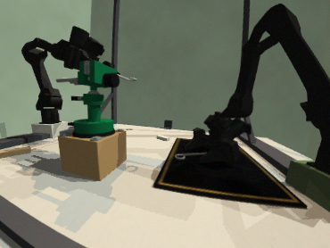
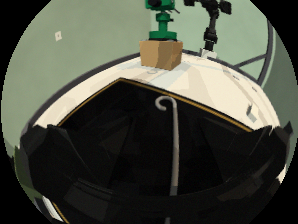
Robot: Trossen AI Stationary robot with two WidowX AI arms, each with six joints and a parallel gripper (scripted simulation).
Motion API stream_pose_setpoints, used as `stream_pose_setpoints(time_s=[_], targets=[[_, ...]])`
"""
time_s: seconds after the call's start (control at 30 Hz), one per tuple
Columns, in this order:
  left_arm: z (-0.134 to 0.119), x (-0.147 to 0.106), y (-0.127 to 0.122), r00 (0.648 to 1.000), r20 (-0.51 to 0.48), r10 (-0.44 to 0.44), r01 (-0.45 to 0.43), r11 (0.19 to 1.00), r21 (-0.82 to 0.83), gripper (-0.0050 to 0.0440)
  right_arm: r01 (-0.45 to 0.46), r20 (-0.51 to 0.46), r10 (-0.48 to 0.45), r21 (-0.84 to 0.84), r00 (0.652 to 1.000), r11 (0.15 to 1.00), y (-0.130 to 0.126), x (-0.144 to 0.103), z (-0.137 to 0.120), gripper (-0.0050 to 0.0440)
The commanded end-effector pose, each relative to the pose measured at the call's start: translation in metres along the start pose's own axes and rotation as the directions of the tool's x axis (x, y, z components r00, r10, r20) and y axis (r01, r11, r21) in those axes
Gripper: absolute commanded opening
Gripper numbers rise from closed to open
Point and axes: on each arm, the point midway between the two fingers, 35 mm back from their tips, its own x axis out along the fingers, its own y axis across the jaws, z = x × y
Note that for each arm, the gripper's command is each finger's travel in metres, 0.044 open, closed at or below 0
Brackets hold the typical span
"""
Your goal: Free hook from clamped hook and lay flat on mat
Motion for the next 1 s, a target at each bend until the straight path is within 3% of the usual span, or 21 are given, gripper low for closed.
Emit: stream_pose_setpoints(time_s=[0.0,0.43,0.57,0.97], targets=[[0.003,-0.001,-0.003,1.0,0.002,-0.007,0.007,1.0,-0.015,0.044,-0.003,0.02,0.003,-0.006,1.0,1.0,0.0,-0.002,0.007,0.044],[0.025,-0.012,-0.003,1.0,0.001,-0.007,0.007,1.0,-0.016,0.044,-0.003,0.02,0.003,-0.006,1.0,1.0,0.0,-0.002,0.007,0.044],[0.022,-0.038,-0.016,0.999,-0.027,-0.041,0.039,0.997,-0.067,0.044,-0.003,0.02,0.003,-0.006,1.0,1.0,0.0,-0.002,0.007,0.044],[0.024,-0.076,-0.018,0.998,-0.048,-0.042,0.039,0.997,-0.069,0.044,-0.003,0.02,0.003,-0.006,1.0,1.0,0.0,-0.002,0.007,0.044]])
